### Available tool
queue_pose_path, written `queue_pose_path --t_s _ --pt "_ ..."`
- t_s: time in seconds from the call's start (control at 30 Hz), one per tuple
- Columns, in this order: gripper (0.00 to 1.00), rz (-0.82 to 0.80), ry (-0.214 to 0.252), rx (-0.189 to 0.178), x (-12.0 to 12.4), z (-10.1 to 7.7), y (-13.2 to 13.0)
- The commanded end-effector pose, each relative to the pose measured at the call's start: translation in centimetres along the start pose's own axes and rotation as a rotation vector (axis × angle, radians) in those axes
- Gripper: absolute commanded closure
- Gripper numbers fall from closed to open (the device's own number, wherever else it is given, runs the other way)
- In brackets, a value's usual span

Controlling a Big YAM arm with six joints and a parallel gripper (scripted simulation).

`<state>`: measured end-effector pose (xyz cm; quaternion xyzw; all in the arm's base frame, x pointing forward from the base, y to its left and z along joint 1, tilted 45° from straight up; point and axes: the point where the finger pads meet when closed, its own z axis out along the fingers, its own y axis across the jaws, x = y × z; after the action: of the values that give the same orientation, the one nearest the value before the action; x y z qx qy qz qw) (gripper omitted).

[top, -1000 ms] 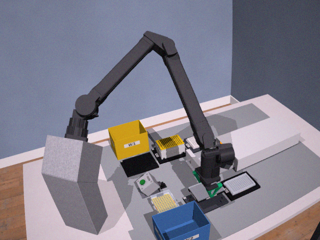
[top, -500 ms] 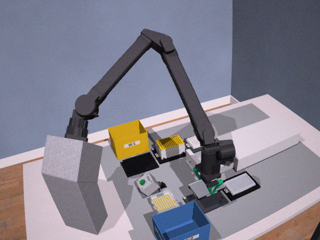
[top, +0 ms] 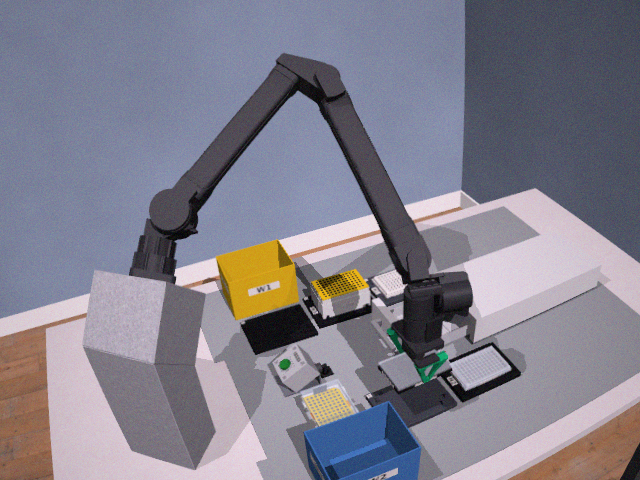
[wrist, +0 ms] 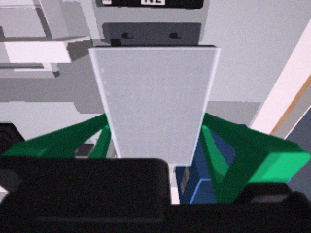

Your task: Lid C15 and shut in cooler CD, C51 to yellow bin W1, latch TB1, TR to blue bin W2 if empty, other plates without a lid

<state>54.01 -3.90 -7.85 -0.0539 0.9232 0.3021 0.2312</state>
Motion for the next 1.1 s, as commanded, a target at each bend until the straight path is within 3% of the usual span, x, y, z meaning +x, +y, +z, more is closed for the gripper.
queue_pose_path --t_s 0.0,0.33,0.4,0.43,0.53,0.73,0.87,1.07 --pt "1.0 0.006 -0.021 0.013 -0.4 -2.3 -0.6" --pt "1.0 0.002 -0.018 0.01 -0.4 -3.4 -0.4" --pt "1.0 0.002 -0.018 0.01 -0.4 -3.4 -0.4" --pt "1.0 0.026 0.007 0.002 1.0 -2.4 -1.0" --pt "1.0 0.006 -0.02 0.013 -0.4 -4.1 -0.6" --pt "1.0 0.003 -0.023 0.014 -0.5 -5.0 -0.6" --pt "1.0 0.005 0.013 -0.006 0.6 -3.1 0.0" --pt "1.0 0.01 0.012 -0.004 0.4 -3.2 -0.1"
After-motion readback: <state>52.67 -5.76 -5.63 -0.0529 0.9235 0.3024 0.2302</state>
